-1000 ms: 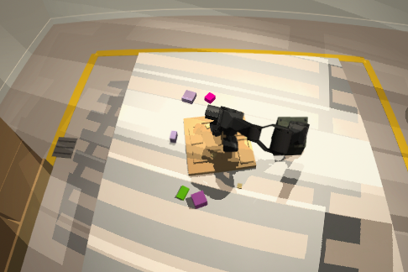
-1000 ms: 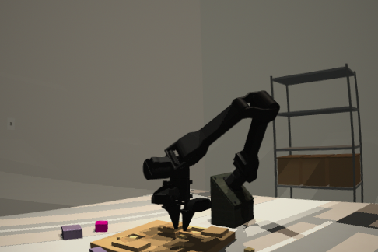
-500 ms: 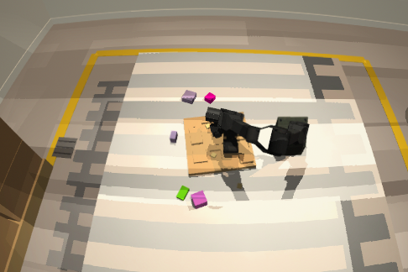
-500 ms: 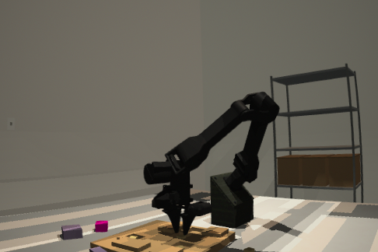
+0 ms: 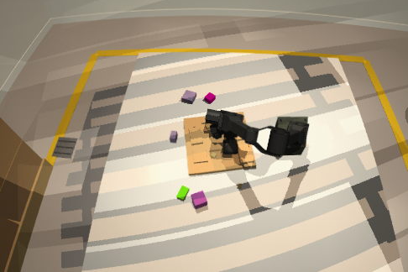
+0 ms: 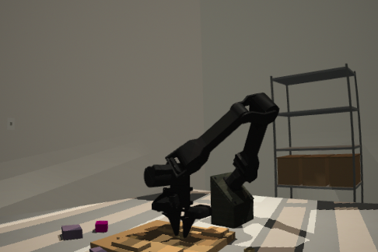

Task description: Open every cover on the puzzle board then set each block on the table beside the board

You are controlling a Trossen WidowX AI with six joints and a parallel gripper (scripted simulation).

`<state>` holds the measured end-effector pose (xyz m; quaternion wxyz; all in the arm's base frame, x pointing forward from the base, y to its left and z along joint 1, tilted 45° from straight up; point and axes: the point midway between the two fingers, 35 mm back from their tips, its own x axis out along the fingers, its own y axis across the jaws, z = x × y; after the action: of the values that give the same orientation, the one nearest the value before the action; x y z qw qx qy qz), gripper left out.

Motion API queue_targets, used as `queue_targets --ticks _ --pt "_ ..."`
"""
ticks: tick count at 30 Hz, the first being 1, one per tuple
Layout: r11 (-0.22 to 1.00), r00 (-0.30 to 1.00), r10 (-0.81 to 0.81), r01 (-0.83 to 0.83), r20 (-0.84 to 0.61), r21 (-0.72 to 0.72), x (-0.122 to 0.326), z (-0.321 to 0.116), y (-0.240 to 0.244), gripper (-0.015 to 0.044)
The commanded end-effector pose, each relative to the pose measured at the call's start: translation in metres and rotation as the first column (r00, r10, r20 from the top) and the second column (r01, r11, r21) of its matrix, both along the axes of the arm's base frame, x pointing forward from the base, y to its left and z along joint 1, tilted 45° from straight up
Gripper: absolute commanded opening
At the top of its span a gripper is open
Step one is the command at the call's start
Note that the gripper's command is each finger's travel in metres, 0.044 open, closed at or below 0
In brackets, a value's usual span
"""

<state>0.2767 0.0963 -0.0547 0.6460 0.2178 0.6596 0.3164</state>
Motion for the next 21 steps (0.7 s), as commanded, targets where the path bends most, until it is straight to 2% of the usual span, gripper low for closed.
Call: queue_targets --ticks 1,4,14,21 --pt "1.000 1.000 -0.002 0.002 -0.013 0.003 -0.0029 -0.0040 0.0025 0.0144" --pt "1.000 1.000 -0.002 0.002 -0.013 0.003 -0.0030 -0.0041 0.0026 0.0144" --pt "1.000 1.000 0.001 -0.001 -0.002 0.000 -0.0008 -0.0018 0.0018 0.0080" --pt "1.000 1.000 0.001 -0.001 -0.003 0.000 -0.0003 0.0003 -0.0006 0.0080"
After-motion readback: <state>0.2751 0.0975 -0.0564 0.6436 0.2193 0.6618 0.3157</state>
